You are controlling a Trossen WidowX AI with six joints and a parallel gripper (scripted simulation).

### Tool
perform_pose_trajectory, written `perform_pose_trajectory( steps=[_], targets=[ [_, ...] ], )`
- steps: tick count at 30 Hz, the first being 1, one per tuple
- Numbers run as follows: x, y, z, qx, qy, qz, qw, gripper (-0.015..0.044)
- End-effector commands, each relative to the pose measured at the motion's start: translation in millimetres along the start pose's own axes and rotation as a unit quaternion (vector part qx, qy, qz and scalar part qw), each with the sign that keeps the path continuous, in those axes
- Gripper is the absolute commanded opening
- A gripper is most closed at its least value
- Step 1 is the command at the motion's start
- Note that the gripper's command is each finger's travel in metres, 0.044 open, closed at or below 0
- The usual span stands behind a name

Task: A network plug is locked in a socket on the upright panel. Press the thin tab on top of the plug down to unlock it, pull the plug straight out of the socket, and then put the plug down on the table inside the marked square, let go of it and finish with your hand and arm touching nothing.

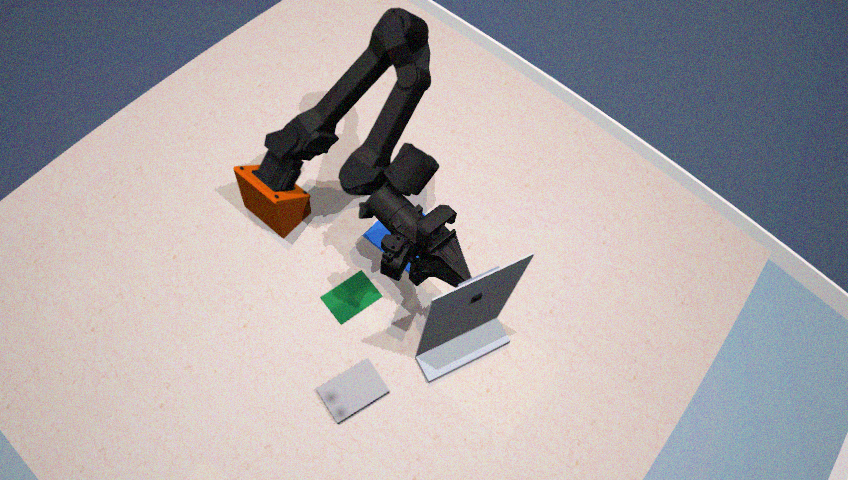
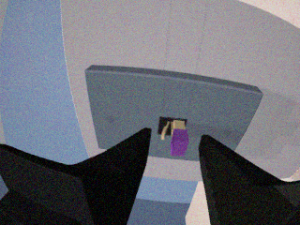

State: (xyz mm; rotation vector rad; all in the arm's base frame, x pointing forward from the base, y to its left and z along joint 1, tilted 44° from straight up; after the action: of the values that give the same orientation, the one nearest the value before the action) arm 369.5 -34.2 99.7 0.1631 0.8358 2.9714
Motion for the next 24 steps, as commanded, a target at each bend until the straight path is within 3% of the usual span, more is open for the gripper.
perform_pose_trajectory(
  steps=[1, 24],
  targets=[
    [-4.4, -0.1, -1.4, 0.003, 0.001, 0.001, 1.000, 0.0156],
    [-5.2, -0.1, -1.7, 0.003, 0.001, 0.001, 1.000, 0.0000]
  ],
)
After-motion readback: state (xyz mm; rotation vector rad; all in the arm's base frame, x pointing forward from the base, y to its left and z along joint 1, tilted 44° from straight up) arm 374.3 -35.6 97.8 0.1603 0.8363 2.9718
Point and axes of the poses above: the point midway between the two fingers, 35 mm back from their tips, its own x axis back along the fingers, its own y axis across the jaws, z = x × y, the point moved 1 cm from there along x, back along the fingers, and after that the axes turned 14 degrees about -x, right-handed, at the moved point
